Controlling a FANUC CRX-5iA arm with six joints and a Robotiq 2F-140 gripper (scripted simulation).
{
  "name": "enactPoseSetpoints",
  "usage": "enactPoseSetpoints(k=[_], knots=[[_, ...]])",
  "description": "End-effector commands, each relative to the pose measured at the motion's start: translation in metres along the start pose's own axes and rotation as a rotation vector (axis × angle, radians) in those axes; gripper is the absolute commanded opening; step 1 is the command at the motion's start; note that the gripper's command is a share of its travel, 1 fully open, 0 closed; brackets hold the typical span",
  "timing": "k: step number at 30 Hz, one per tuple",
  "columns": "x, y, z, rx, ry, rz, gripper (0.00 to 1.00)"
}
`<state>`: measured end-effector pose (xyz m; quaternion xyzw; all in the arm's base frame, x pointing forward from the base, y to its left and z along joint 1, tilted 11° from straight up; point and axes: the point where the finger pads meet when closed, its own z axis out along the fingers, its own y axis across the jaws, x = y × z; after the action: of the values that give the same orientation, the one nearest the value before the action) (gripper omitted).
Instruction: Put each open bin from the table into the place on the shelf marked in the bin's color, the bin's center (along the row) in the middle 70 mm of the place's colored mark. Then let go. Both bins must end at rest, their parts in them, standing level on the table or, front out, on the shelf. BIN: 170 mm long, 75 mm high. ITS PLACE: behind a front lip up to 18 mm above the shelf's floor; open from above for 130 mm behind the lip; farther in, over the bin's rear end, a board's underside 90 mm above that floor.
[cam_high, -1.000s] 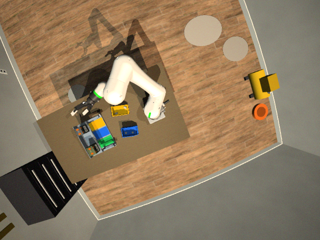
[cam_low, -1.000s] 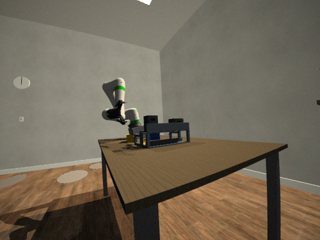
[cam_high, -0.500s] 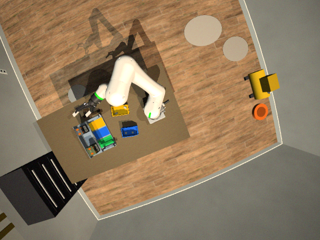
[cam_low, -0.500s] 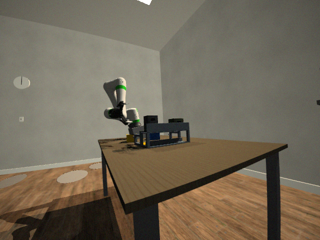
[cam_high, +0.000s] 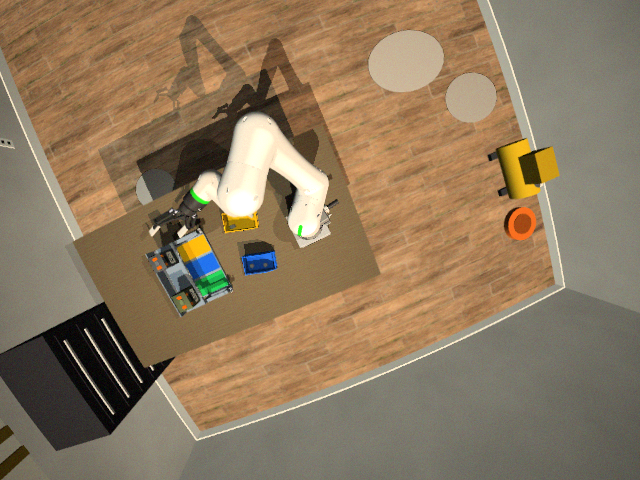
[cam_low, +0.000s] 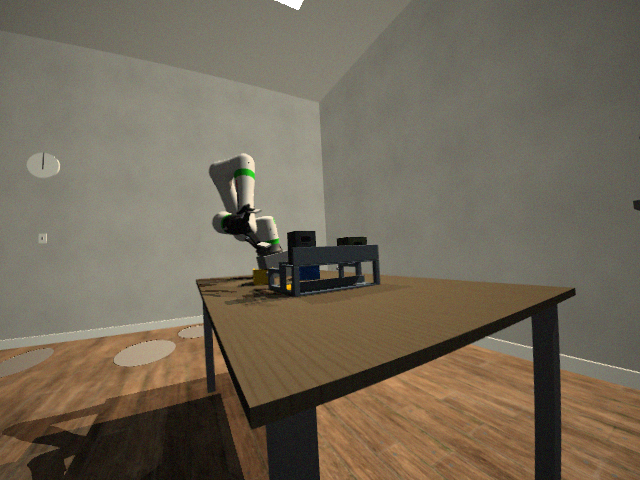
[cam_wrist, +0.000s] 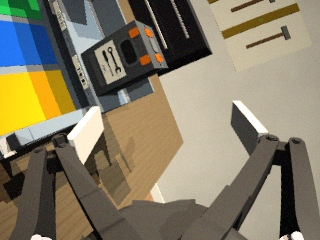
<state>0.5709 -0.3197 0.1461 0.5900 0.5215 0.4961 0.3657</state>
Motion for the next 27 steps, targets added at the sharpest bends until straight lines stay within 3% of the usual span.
enactPoseSetpoints(k=[1,13,15,27], knots=[[0.016,-0.017,0.000,0.073,-0.017,0.130,1.00],[0.016,-0.017,0.000,0.073,-0.017,0.130,1.00],[0.035,-0.036,0.001,0.155,-0.036,0.274,1.00],[0.035,-0.036,0.001,0.155,-0.036,0.274,1.00]])
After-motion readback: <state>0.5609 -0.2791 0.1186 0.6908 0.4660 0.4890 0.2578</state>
